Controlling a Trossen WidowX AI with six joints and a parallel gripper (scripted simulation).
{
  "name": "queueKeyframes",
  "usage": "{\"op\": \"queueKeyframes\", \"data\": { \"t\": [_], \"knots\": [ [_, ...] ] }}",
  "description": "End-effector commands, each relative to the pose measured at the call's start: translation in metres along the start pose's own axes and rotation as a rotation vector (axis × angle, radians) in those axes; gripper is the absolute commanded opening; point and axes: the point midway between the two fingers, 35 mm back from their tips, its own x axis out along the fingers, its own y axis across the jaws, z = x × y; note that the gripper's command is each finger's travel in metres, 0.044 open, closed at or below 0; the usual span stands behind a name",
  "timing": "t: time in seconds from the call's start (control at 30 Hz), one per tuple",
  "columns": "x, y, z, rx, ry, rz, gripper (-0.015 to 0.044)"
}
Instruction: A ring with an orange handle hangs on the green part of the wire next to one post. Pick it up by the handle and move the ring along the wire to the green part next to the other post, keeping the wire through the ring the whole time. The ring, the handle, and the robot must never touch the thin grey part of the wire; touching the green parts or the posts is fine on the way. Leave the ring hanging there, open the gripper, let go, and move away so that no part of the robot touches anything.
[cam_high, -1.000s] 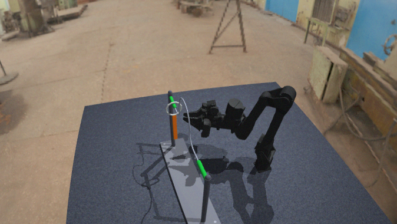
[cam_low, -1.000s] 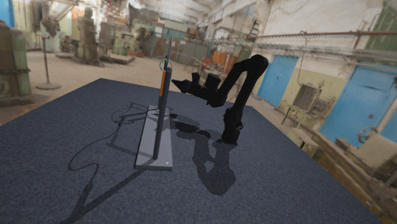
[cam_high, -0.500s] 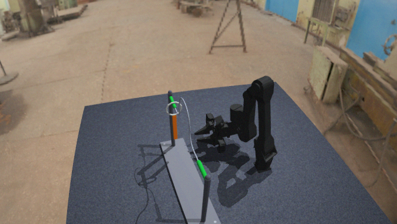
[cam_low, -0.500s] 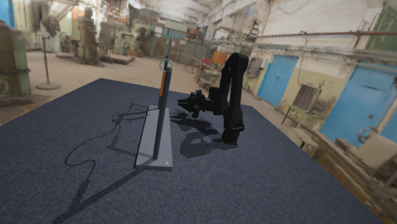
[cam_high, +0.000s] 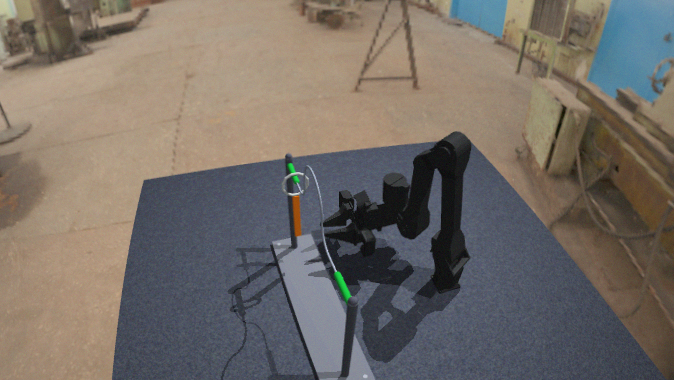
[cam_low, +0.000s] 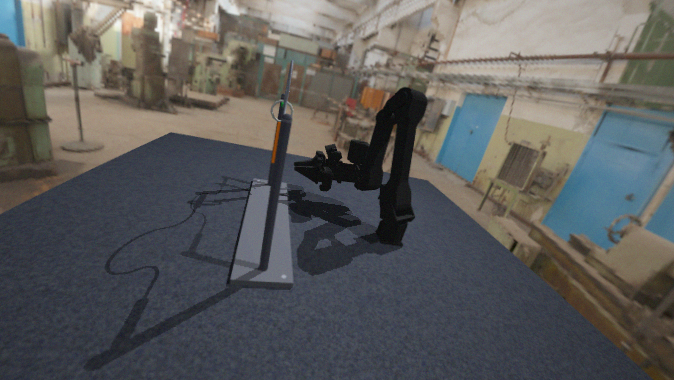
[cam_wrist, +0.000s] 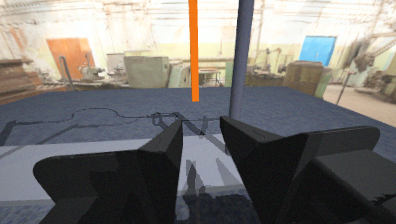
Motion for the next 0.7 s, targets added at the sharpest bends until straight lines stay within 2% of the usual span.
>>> {"op": "queueKeyframes", "data": {
  "t": [0.0,0.67],
  "knots": [
    [0.015,-0.001,0.021,0.028,-0.034,0.001,0.0160],
    [0.030,-0.003,0.022,0.027,-0.036,0.001,0.0160]
  ]
}}
